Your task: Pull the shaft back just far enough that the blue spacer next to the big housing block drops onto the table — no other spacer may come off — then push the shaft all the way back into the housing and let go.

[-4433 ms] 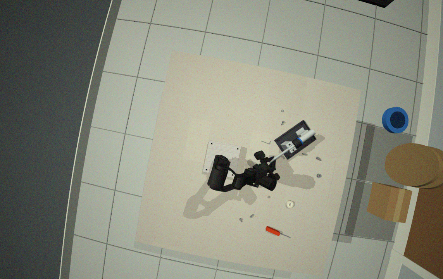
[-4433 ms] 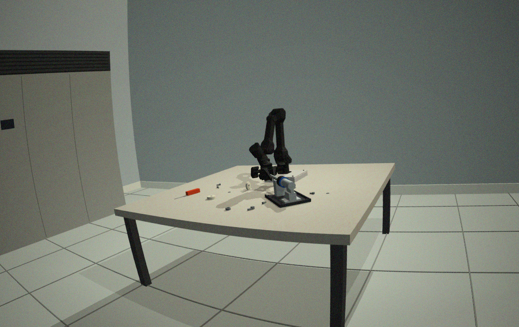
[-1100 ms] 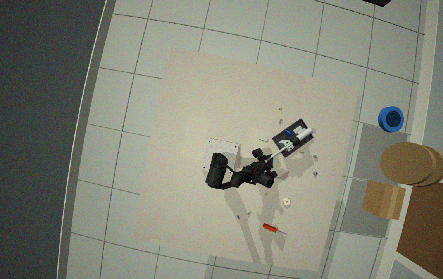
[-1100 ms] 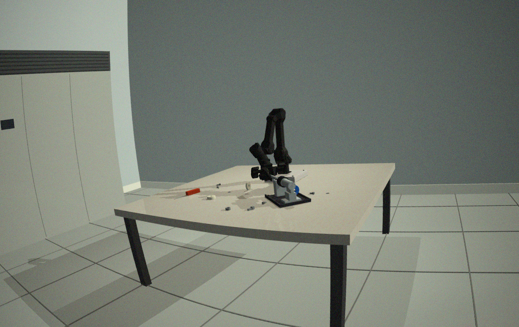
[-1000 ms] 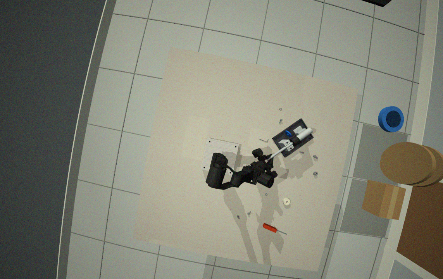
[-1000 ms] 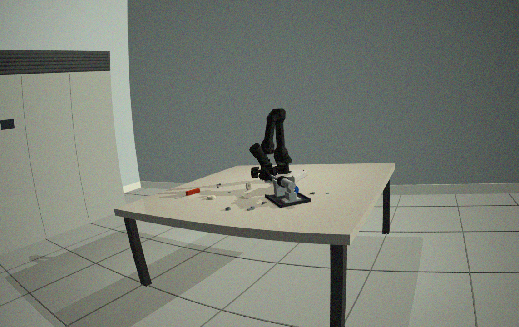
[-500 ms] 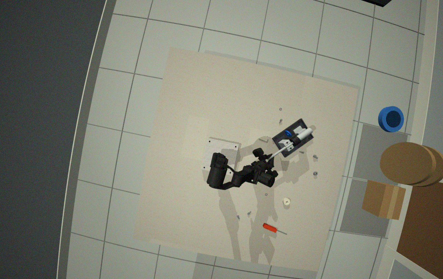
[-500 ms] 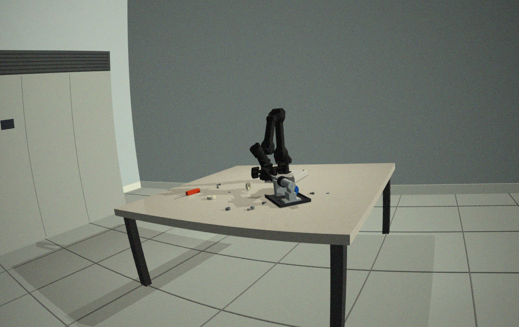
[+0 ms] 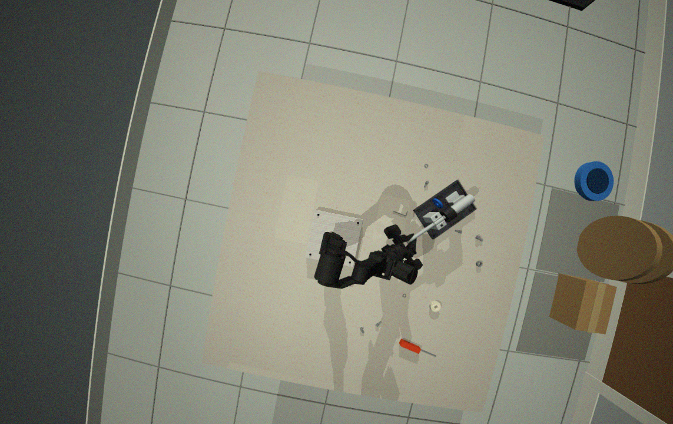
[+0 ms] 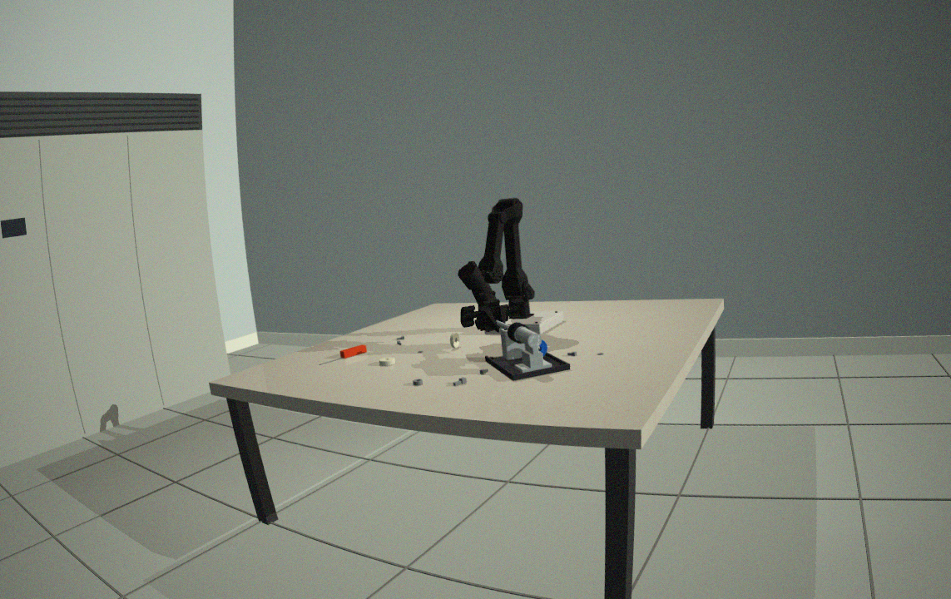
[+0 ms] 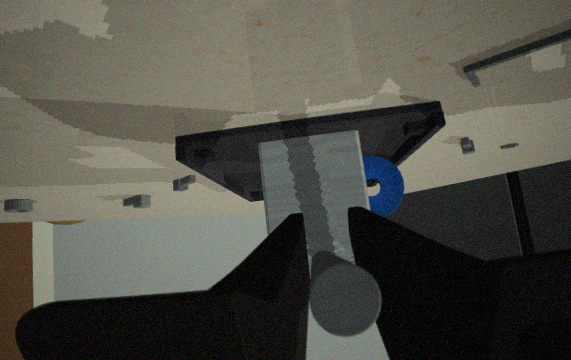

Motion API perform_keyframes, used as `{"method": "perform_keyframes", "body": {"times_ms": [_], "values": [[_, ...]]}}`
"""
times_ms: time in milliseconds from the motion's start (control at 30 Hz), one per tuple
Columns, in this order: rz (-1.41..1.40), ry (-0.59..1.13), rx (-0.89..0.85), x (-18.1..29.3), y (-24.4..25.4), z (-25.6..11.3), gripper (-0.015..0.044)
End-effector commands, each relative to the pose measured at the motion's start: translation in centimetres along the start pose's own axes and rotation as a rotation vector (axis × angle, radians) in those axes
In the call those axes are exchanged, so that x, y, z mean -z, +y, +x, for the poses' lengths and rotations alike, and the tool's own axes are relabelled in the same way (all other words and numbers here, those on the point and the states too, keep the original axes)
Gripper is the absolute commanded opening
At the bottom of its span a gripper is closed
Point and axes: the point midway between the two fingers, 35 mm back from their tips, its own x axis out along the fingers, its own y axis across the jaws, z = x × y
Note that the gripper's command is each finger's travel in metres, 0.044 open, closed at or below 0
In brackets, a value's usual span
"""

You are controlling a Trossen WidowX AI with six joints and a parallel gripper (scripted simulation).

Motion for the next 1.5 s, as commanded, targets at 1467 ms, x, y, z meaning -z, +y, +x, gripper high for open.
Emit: {"method": "perform_keyframes", "body": {"times_ms": [1467], "values": [[-0.014, 0.005, 0.003, 0.19, -0.04, -0.07, 0.0]]}}
